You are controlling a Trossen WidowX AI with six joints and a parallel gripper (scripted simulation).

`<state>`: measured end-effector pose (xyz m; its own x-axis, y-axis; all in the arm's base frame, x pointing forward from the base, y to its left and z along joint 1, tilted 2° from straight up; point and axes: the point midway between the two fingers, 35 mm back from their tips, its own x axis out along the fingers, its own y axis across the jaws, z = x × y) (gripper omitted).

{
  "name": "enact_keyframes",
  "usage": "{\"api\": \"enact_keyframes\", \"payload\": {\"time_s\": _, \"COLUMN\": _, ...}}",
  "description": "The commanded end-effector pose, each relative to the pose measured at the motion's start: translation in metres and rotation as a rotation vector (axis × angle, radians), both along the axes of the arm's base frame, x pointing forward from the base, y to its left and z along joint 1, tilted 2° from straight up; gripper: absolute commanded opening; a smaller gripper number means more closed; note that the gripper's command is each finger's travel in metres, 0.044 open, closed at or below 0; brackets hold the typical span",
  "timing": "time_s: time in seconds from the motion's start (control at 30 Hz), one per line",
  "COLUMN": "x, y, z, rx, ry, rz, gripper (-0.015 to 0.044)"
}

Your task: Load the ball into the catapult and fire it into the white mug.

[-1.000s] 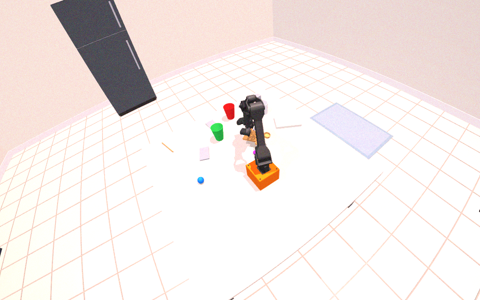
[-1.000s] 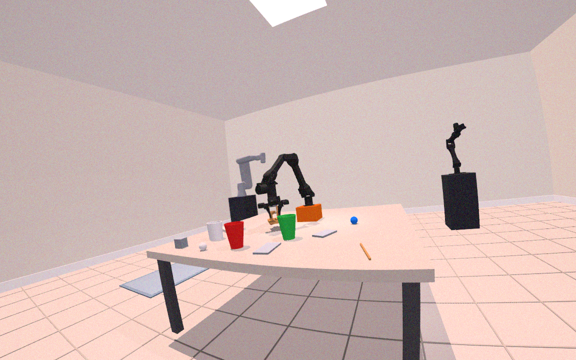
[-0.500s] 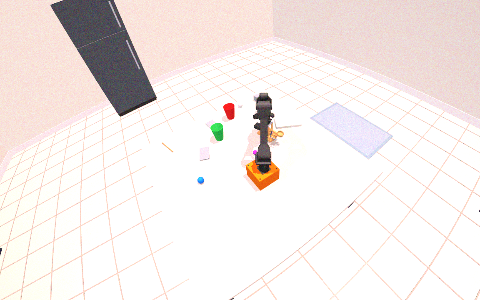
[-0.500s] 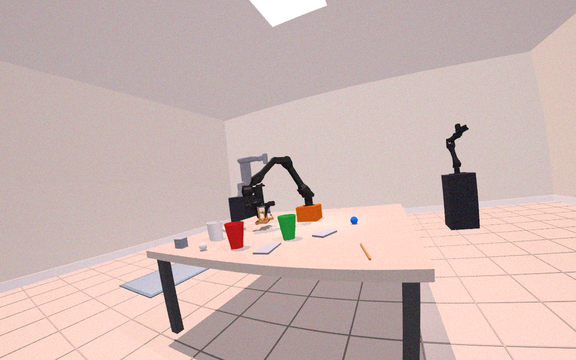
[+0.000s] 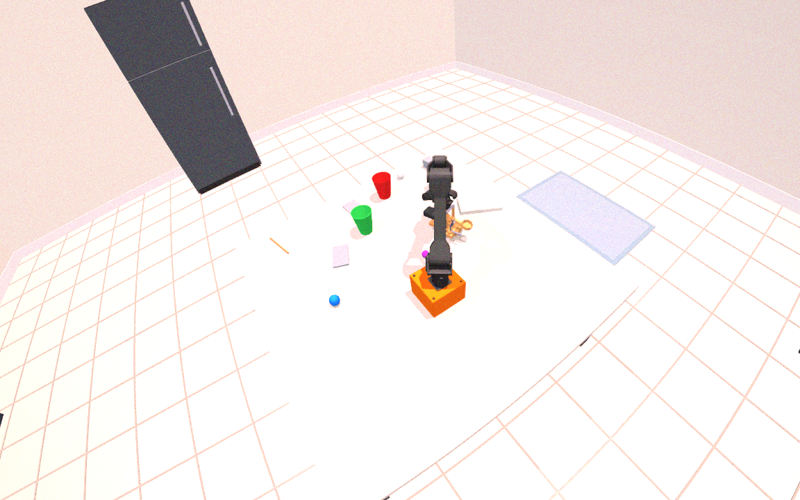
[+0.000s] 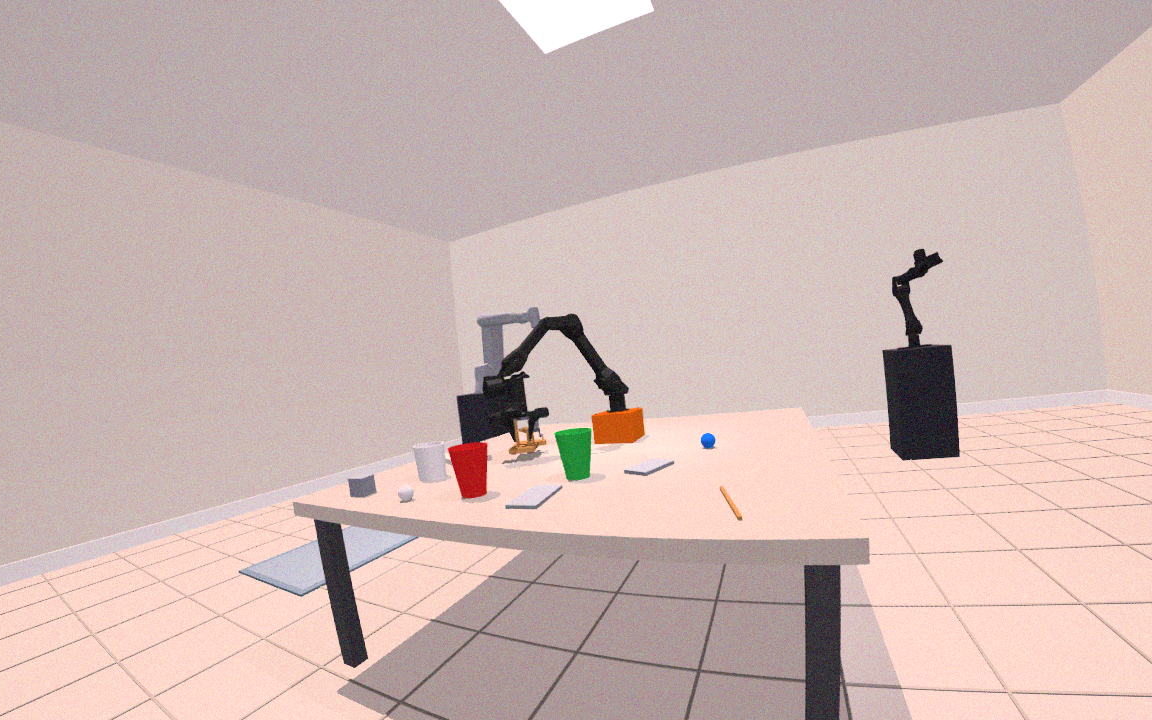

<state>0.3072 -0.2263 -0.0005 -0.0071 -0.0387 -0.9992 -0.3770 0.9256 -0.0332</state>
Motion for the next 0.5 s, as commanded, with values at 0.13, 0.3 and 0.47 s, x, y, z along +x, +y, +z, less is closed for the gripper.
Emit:
{"api": "enact_keyframes", "payload": {"time_s": 0.13, "x": 0.001, "y": -0.001, "z": -0.010, "rx": -0.004, "ry": -0.005, "rz": 0.005, "gripper": 0.0000}}
{"api": "enact_keyframes", "payload": {"time_s": 0.3, "x": 0.000, "y": -0.001, "z": -0.018, "rx": -0.004, "ry": -0.005, "rz": 0.005, "gripper": 0.0000}}
{"api": "enact_keyframes", "payload": {"time_s": 0.47, "x": 0.000, "y": -0.001, "z": -0.023, "rx": 0.000, "ry": 0.000, "rz": 0.000, "gripper": 0.0000}}
